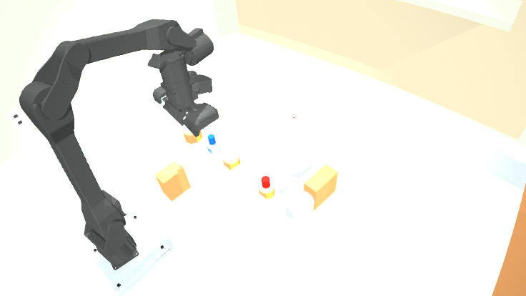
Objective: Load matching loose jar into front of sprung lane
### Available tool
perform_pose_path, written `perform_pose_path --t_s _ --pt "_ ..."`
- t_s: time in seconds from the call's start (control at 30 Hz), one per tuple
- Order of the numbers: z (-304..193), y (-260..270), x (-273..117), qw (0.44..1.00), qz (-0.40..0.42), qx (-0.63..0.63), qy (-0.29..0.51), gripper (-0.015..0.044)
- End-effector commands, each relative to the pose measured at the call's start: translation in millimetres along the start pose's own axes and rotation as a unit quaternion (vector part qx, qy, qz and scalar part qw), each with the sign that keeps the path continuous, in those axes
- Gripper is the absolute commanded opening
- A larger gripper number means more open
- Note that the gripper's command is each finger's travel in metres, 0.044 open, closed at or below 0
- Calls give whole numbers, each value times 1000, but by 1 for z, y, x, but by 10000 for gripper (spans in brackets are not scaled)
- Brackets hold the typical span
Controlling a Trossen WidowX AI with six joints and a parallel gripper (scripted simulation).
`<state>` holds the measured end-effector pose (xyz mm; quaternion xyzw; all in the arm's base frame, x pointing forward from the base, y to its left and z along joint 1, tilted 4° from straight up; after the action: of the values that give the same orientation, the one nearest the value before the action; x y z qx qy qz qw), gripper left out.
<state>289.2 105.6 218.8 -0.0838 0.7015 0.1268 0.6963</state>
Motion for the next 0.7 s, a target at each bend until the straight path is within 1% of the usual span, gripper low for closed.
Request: perform_pose_path --t_s 0.0,0.33,0.5,0.67 --pt "-2 -20 9 1000 -3 5 0 0" --pt "-14 -70 33 1000 -5 23 1 0" --pt "-14 -71 37 1000 -5 23 1 0" --pt "-14 -71 51 1000 -5 23 1 0"
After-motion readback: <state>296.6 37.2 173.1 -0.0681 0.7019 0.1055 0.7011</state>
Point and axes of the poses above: the point midway between the two fingers, 35 mm back from their tips, its own x axis out along the fingers, its own y axis across the jaws, z = x × y, the point moved 8 cm from there along -x, back along the fingers, and after that the axes turned 10 degrees about -x, right-handed, at the moved point
